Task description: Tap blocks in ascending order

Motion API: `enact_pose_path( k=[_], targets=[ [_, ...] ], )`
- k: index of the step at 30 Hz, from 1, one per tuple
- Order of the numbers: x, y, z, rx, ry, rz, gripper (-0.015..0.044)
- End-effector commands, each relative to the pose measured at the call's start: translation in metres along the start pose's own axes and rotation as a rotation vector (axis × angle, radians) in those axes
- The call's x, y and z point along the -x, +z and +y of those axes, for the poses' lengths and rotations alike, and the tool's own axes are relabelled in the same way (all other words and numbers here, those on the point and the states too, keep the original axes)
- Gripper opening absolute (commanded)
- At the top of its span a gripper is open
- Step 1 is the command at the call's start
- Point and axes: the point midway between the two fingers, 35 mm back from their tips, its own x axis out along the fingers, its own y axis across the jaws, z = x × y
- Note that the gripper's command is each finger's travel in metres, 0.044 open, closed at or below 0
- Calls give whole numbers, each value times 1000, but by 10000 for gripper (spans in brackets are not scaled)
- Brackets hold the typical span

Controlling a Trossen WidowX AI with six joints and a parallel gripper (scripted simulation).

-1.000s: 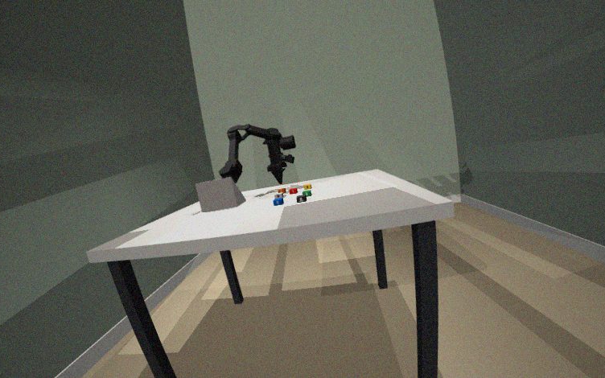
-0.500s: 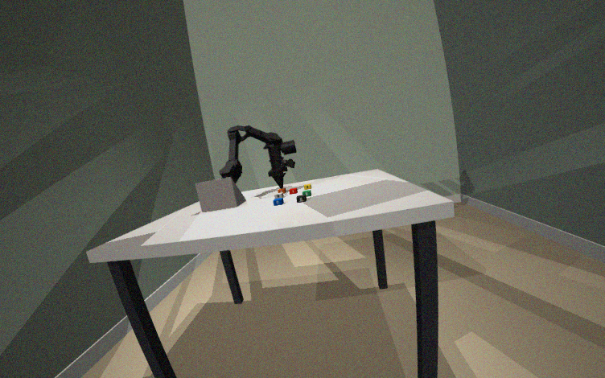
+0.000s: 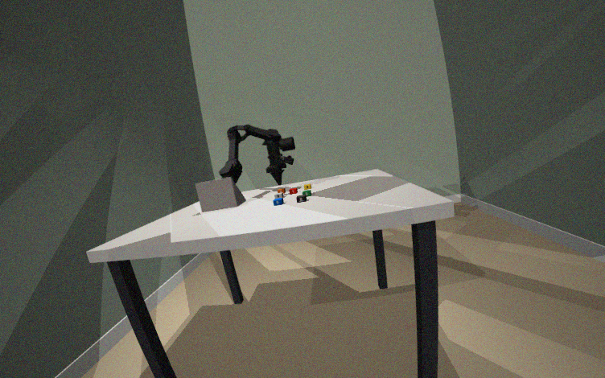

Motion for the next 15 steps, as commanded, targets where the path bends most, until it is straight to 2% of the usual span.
enact_pose_path(
  k=[1,9,13,15],
  targets=[
    [12,4,7,13,0,-6,72],
    [81,21,65,13,-1,-7,283],
    [87,21,70,13,-1,-7,387],
    [87,21,70,13,-1,-7,400]
  ],
)
